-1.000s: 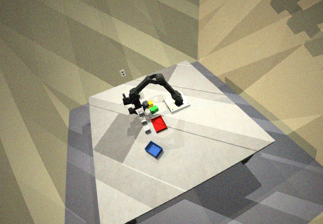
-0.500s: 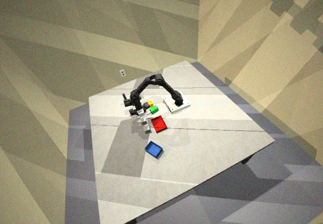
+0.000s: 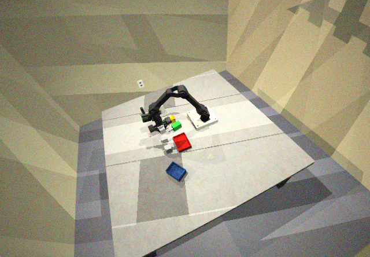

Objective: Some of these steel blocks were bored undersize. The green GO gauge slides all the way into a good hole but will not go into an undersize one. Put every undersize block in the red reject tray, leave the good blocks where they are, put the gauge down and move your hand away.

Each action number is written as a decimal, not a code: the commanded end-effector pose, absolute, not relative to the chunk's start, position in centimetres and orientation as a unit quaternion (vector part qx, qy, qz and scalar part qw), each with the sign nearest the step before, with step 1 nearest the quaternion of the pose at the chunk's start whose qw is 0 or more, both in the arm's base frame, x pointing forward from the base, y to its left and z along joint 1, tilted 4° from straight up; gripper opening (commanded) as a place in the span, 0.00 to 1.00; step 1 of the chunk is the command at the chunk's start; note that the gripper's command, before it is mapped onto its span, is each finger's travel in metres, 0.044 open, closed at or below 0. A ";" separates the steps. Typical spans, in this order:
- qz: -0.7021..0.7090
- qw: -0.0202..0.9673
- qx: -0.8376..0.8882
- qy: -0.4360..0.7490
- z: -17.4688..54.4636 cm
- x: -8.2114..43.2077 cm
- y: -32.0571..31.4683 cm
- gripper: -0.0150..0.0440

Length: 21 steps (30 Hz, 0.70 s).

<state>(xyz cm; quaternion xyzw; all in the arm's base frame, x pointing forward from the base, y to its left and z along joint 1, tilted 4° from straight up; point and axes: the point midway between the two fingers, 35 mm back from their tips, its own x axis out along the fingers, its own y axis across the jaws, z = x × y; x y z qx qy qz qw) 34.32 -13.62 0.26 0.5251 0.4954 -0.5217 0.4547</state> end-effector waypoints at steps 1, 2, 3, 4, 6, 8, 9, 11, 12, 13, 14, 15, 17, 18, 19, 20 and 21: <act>-0.518 0.463 0.527 0.489 4.2 34.8 -14.0 0.26; -0.519 0.464 0.527 0.489 5.6 34.4 -13.9 0.25; -0.519 0.464 0.526 0.489 6.6 34.1 -13.8 0.25; -0.519 0.464 0.526 0.489 7.2 33.9 -13.7 0.25; -0.519 0.464 0.526 0.489 7.4 33.8 -13.7 0.25; -0.519 0.464 0.526 0.489 7.4 33.5 -13.6 0.25; -0.519 0.464 0.526 0.489 7.4 33.3 -13.5 0.25; -0.522 0.460 0.529 0.485 7.5 33.4 -12.7 0.25; -0.526 0.456 0.533 0.481 7.6 33.5 -11.6 0.25; -0.530 0.450 0.538 0.476 7.6 33.6 -10.3 0.25; -0.535 0.445 0.543 0.471 7.7 33.6 -9.1 0.25; -0.539 0.439 0.548 0.465 7.8 33.6 -7.8 0.25; -0.548 0.428 0.557 0.455 7.9 33.4 -5.3 0.25; -0.553 0.422 0.561 0.449 8.0 33.3 -4.1 0.25; -0.557 0.416 0.566 0.444 8.1 33.1 -2.9 0.25; -0.561 0.410 0.570 0.438 8.1 32.8 -1.7 0.25; -0.565 0.403 0.575 0.433 8.2 32.5 -0.5 0.25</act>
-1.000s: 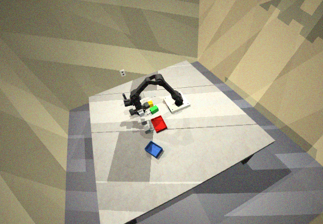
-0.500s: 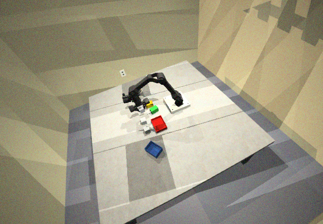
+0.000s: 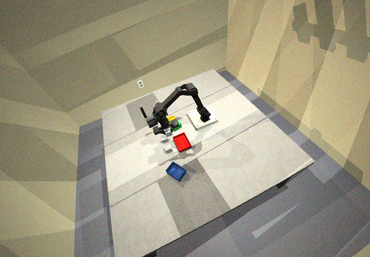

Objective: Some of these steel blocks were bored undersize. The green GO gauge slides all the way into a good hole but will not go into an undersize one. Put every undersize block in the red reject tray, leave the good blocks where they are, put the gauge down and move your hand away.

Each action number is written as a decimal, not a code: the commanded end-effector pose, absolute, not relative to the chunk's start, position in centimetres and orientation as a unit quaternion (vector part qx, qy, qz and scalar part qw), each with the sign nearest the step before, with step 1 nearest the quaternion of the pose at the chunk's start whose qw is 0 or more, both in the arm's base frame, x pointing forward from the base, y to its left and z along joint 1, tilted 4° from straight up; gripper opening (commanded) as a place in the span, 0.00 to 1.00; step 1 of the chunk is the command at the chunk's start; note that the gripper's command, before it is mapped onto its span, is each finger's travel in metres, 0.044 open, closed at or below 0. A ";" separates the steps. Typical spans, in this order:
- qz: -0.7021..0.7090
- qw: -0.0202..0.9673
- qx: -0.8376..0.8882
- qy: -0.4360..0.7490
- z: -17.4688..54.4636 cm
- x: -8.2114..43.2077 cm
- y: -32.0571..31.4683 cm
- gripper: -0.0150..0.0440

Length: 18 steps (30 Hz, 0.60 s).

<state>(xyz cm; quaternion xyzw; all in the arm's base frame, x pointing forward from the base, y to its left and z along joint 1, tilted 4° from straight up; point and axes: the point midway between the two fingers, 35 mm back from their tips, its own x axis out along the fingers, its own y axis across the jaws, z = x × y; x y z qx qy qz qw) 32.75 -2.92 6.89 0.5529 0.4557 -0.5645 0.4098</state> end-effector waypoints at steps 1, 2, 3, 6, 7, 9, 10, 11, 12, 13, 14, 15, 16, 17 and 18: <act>-0.570 0.397 0.579 0.428 8.2 32.2 0.6 0.25; -0.574 0.391 0.583 0.422 8.2 31.8 1.8 0.25; -0.578 0.384 0.587 0.417 8.3 31.4 2.9 0.25; -0.590 0.365 0.598 0.400 8.4 29.9 6.0 0.25; -0.594 0.358 0.602 0.395 8.4 29.3 7.0 0.25; -0.602 0.346 0.608 0.385 8.4 28.2 8.7 0.25; -0.603 0.343 0.610 0.382 8.4 27.9 9.1 0.25; -0.604 0.342 0.611 0.381 8.4 27.8 9.2 0.25; -0.604 0.342 0.611 0.381 8.4 27.8 9.2 0.25; -0.604 0.342 0.611 0.381 8.4 27.8 9.2 0.25; -0.604 0.342 0.611 0.381 8.3 27.8 9.2 0.25; -0.604 0.342 0.611 0.381 8.2 27.8 9.2 0.25; -0.604 0.342 0.611 0.381 8.1 27.8 9.3 0.25; -0.604 0.342 0.611 0.381 7.9 27.8 9.3 0.25; -0.604 0.342 0.611 0.381 7.8 27.9 9.3 0.25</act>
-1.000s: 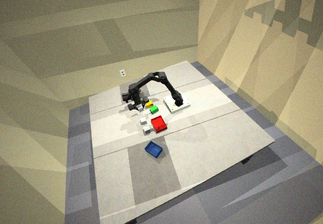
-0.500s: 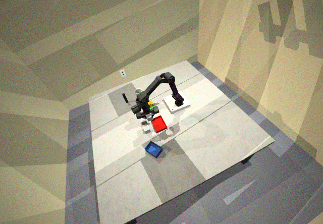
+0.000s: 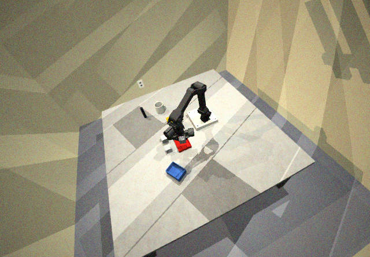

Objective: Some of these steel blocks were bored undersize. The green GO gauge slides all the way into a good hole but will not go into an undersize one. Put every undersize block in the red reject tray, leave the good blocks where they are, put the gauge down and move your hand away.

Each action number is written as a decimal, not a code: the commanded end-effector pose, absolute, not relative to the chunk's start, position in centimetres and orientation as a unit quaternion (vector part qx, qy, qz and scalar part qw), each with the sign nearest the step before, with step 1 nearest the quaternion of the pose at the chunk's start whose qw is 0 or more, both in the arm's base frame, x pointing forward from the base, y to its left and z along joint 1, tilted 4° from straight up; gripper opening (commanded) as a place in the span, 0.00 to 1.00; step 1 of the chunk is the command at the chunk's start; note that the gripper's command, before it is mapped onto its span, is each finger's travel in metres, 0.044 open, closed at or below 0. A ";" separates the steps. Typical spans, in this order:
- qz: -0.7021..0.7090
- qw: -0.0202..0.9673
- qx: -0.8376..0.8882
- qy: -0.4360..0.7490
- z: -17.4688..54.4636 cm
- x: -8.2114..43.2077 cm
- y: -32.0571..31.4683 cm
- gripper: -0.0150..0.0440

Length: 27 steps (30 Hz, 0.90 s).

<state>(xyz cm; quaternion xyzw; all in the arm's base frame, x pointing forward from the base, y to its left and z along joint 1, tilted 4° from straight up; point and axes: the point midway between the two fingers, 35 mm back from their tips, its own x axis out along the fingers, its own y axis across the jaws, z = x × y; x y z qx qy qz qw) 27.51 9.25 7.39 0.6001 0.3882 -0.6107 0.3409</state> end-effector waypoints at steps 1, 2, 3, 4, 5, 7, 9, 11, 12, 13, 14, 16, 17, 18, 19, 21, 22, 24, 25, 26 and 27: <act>-0.604 0.342 0.611 0.381 7.6 27.9 9.3 0.25; -0.604 0.342 0.611 0.381 7.4 27.9 9.3 0.25; -0.604 0.342 0.611 0.381 7.2 27.9 9.3 0.25; -0.604 0.342 0.611 0.381 7.0 27.9 9.3 0.25; -0.604 0.342 0.611 0.381 6.8 27.9 9.3 0.25; -0.604 0.342 0.611 0.381 6.4 27.9 9.4 0.25; -0.604 0.342 0.611 0.381 6.1 27.9 9.4 0.25; -0.604 0.342 0.611 0.381 5.7 27.9 9.4 0.25; -0.604 0.342 0.611 0.381 5.5 27.9 9.4 0.25; -0.604 0.342 0.611 0.381 5.3 27.9 9.4 0.25; -0.604 0.342 0.611 0.381 5.1 27.8 9.4 0.25; -0.604 0.342 0.611 0.381 4.8 27.8 9.5 0.25; -0.604 0.342 0.611 0.381 4.6 27.8 9.5 0.25; -0.604 0.342 0.611 0.381 4.4 27.8 9.5 0.25; -0.604 0.342 0.611 0.381 4.2 27.8 9.5 0.25; -0.604 0.342 0.611 0.381 3.8 27.7 9.5 0.25; -0.604 0.342 0.611 0.381 3.6 27.7 9.5 0.25; -0.612 0.340 0.601 0.387 3.4 27.3 9.4 0.34; -0.612 0.340 0.601 0.387 3.4 27.3 9.4 0.39; -0.612 0.340 0.601 0.387 3.4 27.3 9.4 0.43; -0.612 0.340 0.601 0.387 3.4 27.3 9.4 0.48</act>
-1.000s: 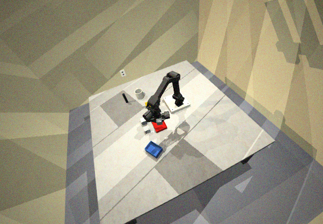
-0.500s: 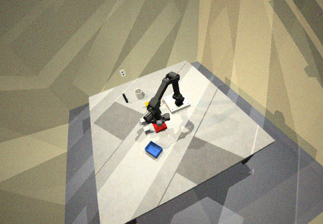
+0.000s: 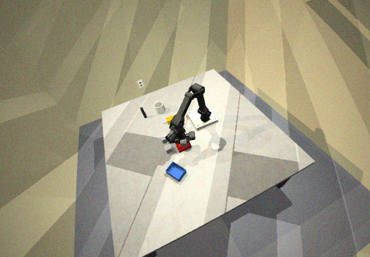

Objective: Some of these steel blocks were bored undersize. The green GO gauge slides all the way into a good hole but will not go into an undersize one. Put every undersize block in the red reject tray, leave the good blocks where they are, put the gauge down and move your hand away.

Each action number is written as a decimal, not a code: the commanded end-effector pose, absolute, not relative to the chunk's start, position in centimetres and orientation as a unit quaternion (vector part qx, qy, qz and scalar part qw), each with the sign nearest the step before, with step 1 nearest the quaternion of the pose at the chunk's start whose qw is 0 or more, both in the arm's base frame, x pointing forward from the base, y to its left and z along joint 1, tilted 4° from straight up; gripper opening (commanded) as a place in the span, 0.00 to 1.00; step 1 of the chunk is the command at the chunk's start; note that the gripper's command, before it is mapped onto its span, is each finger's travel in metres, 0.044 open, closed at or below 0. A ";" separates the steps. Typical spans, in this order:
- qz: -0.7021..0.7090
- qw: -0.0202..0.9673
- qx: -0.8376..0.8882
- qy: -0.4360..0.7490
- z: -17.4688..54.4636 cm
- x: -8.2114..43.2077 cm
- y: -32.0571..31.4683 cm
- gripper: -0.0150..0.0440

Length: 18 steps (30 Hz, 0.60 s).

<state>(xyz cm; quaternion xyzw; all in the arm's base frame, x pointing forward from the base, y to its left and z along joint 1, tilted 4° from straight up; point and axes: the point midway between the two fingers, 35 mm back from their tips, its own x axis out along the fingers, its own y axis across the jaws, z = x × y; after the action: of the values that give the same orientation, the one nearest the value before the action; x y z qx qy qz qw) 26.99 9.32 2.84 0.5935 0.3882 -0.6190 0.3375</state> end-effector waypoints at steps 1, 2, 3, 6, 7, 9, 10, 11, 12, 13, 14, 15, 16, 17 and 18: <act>-0.612 0.340 0.601 0.387 3.4 27.3 9.4 0.52; -0.612 0.340 0.601 0.387 3.4 27.3 9.4 0.57; -0.612 0.340 0.601 0.387 3.4 27.3 9.4 0.61; -0.612 0.340 0.601 0.387 3.4 27.3 9.4 0.74; -0.612 0.340 0.601 0.387 3.4 27.3 9.4 0.79; -0.610 0.340 0.603 0.385 4.5 27.5 9.4 0.88; -0.608 0.341 0.606 0.384 5.9 27.7 9.4 0.92; -0.606 0.341 0.608 0.382 7.3 27.8 9.3 0.97; -0.605 0.342 0.610 0.382 8.1 27.8 9.3 1.00; -0.604 0.342 0.611 0.381 8.4 27.8 9.2 1.00; -0.604 0.342 0.611 0.381 8.4 27.8 9.2 1.00; -0.604 0.342 0.611 0.381 8.4 27.8 9.2 1.00; -0.603 0.340 0.612 0.382 7.7 27.9 9.4 1.00; -0.600 0.345 0.610 0.387 7.7 28.0 9.3 0.96; -0.592 0.358 0.602 0.400 7.7 28.1 9.2 0.91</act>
<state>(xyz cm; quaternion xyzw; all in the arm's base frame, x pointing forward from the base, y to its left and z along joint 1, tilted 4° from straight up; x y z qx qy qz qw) 28.04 9.37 8.10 0.6130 0.3863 -0.5960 0.3461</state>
